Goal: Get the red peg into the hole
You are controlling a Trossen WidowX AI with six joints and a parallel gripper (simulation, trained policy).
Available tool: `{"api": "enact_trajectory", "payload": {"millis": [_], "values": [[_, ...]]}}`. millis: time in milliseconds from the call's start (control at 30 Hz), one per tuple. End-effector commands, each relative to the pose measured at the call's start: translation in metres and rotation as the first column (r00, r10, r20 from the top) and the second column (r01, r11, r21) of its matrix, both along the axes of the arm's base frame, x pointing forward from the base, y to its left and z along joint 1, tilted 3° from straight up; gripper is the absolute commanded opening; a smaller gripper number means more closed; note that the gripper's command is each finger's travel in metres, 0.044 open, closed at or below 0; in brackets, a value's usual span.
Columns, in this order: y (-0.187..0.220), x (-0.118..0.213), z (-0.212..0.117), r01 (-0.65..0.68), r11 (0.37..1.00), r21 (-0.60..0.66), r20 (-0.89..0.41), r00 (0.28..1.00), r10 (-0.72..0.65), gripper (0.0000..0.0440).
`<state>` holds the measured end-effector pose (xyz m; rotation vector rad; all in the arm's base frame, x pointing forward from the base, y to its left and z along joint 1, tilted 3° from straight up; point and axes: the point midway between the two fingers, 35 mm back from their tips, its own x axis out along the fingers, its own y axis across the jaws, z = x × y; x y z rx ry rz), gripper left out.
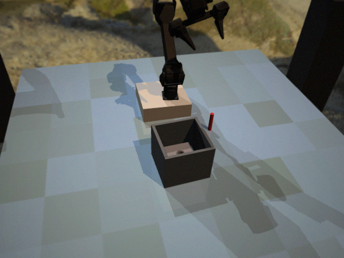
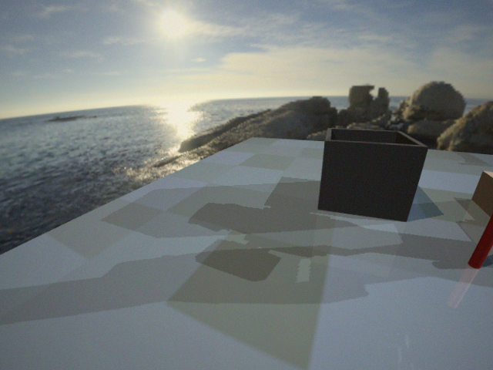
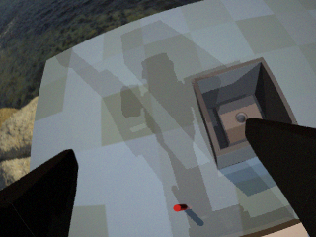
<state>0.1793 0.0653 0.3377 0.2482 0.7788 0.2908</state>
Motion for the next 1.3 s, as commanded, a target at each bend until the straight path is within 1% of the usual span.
{"api": "enact_trajectory", "payload": {"millis": [0,267,533,700,900,1267], "values": [[0.004,0.001,-0.015,0.045,0.998,0.035,-0.098,0.994,-0.041,0.0440],[0.014,-0.001,-0.043,0.152,0.985,0.081,-0.301,0.946,-0.121,0.0440],[0.023,-0.006,-0.071,0.280,0.957,0.072,-0.486,0.848,-0.211,0.0440],[0.027,-0.010,-0.089,0.363,0.931,0.042,-0.584,0.765,-0.272,0.0440],[0.033,-0.015,-0.109,0.459,0.889,-0.015,-0.677,0.649,-0.346,0.0438],[0.046,-0.024,-0.144,0.606,0.780,-0.155,-0.774,0.416,-0.477,0.0432]]}}
